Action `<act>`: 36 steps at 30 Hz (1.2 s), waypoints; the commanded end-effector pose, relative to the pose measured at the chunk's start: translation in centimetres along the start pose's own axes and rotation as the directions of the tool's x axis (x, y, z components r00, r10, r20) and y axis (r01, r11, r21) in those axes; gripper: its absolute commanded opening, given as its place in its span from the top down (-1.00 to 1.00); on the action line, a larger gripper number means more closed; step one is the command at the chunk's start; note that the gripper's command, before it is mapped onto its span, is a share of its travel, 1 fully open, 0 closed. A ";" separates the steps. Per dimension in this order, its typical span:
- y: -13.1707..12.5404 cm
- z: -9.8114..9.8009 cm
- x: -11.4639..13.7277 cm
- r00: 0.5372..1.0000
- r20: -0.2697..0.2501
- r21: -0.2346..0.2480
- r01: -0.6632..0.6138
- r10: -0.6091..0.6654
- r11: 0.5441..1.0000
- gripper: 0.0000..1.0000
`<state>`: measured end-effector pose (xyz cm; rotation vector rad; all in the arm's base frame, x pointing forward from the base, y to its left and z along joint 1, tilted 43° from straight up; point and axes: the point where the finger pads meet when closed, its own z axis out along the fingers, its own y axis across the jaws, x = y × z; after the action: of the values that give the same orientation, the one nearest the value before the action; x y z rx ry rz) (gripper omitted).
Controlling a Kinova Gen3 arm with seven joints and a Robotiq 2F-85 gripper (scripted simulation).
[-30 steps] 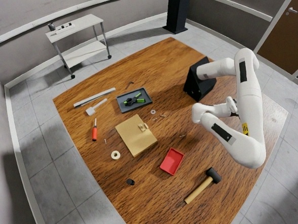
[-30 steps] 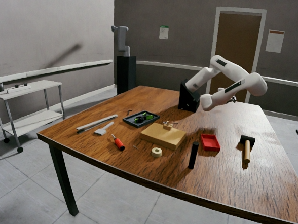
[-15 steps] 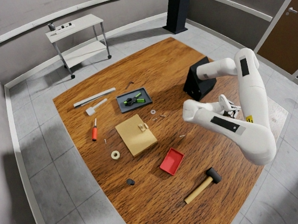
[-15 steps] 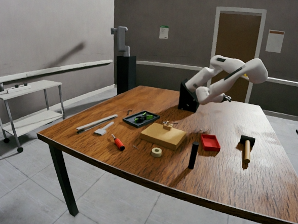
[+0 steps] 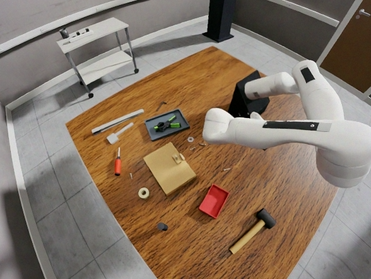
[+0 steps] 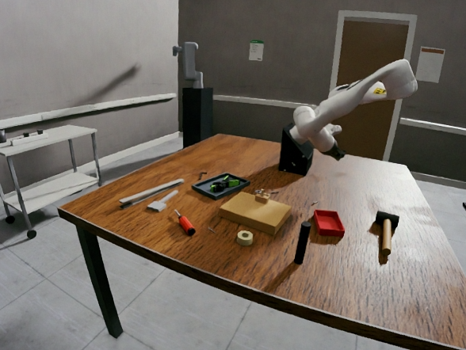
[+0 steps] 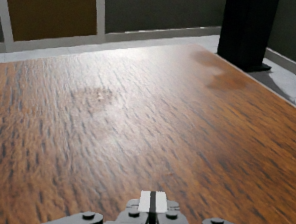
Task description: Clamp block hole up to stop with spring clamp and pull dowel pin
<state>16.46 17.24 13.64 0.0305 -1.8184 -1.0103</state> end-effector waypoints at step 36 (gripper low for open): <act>-6.0 -30.6 -19.4 0.558 0.769 0.279 0.145 -0.312 0.949 0.80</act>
<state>46.76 3.22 -0.43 -0.0983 -2.8139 -1.1257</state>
